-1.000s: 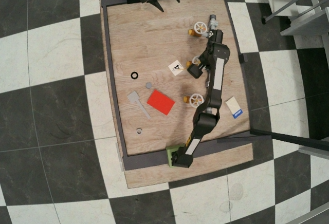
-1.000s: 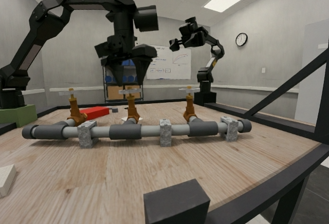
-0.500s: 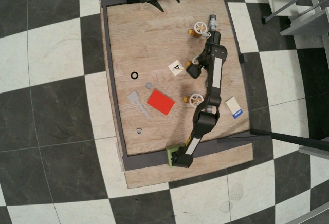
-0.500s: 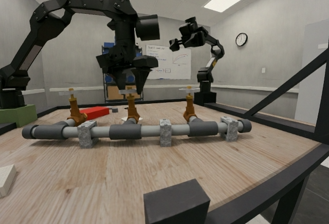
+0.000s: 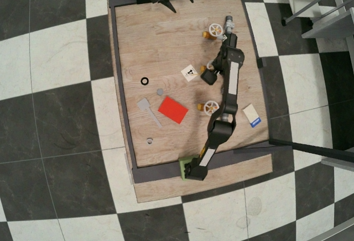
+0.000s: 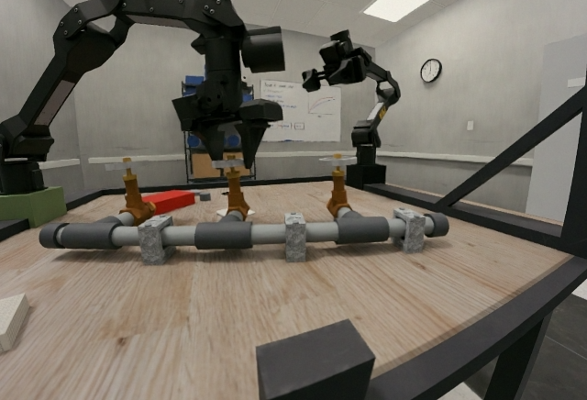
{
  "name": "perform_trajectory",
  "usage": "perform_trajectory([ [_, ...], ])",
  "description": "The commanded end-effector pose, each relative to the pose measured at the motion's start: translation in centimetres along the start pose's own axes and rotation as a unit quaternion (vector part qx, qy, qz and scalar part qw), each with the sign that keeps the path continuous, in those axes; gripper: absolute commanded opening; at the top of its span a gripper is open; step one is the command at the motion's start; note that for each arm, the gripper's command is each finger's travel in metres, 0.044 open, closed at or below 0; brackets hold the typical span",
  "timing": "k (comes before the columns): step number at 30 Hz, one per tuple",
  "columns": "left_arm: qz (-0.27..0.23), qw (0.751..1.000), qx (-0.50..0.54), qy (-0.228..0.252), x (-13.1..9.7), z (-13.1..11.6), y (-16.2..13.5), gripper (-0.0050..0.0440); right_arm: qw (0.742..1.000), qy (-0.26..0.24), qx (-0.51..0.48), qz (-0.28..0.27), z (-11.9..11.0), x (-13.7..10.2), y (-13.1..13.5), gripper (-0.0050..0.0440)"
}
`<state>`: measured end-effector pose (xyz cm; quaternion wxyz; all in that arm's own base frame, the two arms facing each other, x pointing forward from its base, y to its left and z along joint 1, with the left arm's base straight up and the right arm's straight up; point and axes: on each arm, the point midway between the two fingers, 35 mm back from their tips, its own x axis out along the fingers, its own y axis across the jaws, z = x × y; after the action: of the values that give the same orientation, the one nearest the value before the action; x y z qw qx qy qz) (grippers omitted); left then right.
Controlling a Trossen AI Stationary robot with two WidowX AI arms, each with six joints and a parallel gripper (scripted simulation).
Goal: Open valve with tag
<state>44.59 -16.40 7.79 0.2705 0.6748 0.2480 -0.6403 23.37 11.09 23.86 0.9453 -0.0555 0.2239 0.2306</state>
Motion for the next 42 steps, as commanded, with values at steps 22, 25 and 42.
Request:
perform_trajectory([
  [22, 0.024, 0.918, -0.396, -0.003, -1.84, -0.17, 0.17, 0.0294, 1.0, -0.014, 0.0, 0.001, 0.87, -0.44, 0.05, 0.04],
  [25, 0.023, 0.897, -0.441, -0.004, -1.84, -0.16, 0.12, 0.0294, 1.0, -0.014, 0.0, 0.001, 0.87, -0.44, 0.05, 0.04],
  [42, 0.023, 0.747, -0.665, -0.01, -1.84, -0.19, 0.05, 0.0294, 1.0, -0.014, 0.0, 0.001, 0.87, -0.44, 0.05, 0.04],
])
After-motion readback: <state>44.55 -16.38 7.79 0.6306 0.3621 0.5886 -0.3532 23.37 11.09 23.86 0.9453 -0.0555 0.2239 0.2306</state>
